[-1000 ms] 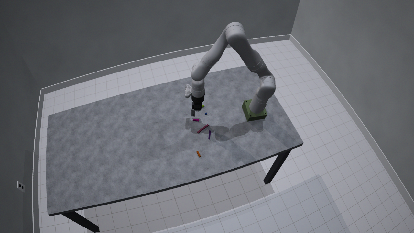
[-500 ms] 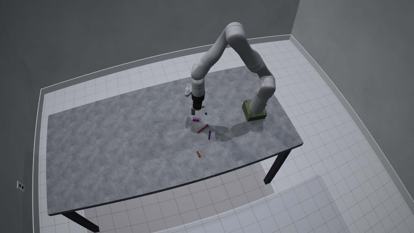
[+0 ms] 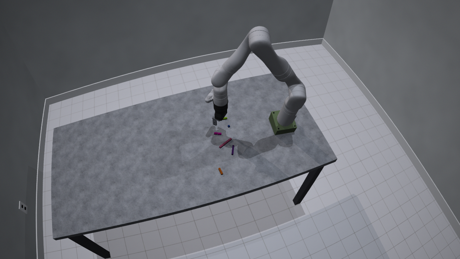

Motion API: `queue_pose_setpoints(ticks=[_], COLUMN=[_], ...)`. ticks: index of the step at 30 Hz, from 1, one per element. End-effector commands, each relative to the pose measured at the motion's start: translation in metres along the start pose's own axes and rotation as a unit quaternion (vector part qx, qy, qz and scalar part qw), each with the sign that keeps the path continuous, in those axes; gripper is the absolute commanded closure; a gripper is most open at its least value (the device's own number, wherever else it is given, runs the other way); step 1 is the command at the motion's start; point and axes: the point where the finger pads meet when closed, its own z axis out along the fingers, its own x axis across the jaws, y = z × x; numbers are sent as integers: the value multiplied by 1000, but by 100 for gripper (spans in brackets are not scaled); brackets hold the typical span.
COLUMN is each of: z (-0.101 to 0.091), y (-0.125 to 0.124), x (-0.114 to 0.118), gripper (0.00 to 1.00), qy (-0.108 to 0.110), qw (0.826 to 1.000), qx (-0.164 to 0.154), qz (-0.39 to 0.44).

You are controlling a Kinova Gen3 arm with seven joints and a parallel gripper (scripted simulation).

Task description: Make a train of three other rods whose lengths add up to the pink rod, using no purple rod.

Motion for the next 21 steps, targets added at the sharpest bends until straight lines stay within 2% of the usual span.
queue_pose_setpoints(ticks=[1,6,11,13,17,21], z=[4,8,12,12,14,16], y=[2,3,4,4,4,5], x=[6,20,35,35,46,56], gripper=[0,0,0,0,0,0], qy=[4,8,11,11,14,16], qw=[998,985,955,955,917,868], qx=[-8,-14,-18,-18,-19,-19], qz=[61,174,297,297,399,496])
